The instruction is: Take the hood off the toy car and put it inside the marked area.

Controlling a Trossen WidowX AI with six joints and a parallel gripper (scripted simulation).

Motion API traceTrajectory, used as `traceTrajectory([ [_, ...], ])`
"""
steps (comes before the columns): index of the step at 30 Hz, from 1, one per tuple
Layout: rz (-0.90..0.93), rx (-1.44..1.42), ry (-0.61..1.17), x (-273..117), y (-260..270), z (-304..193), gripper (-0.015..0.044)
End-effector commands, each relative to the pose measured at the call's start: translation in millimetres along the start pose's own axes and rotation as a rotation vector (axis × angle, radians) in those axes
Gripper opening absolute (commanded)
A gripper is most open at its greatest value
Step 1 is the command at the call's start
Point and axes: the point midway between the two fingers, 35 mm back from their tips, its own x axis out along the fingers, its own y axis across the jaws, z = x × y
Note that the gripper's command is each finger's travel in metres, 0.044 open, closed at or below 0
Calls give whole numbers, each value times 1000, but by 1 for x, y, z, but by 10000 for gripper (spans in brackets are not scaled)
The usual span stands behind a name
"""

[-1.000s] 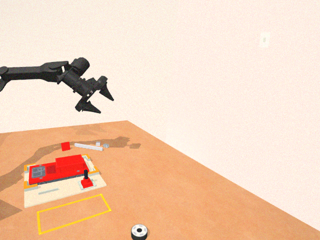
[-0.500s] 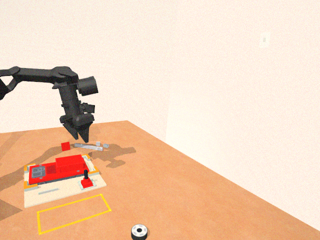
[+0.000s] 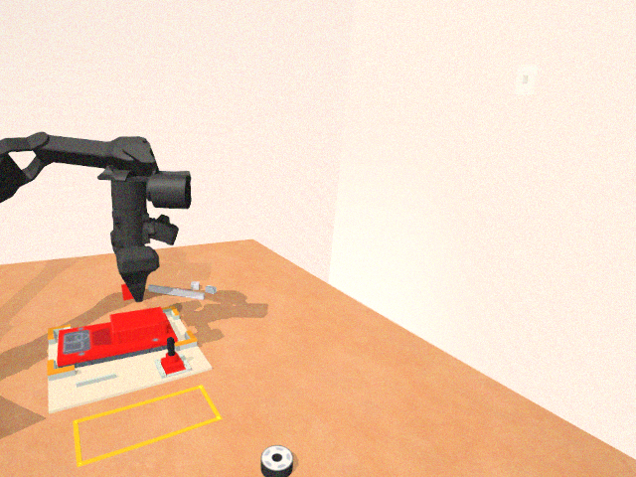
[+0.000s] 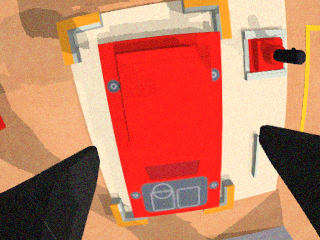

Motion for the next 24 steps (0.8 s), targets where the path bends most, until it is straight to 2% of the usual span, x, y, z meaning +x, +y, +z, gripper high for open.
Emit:
traceTrajectory([
  [1, 11, 4, 5, 2, 1, -1, 440],
  [24, 10, 4, 5, 18, 0, 0, 440],
])
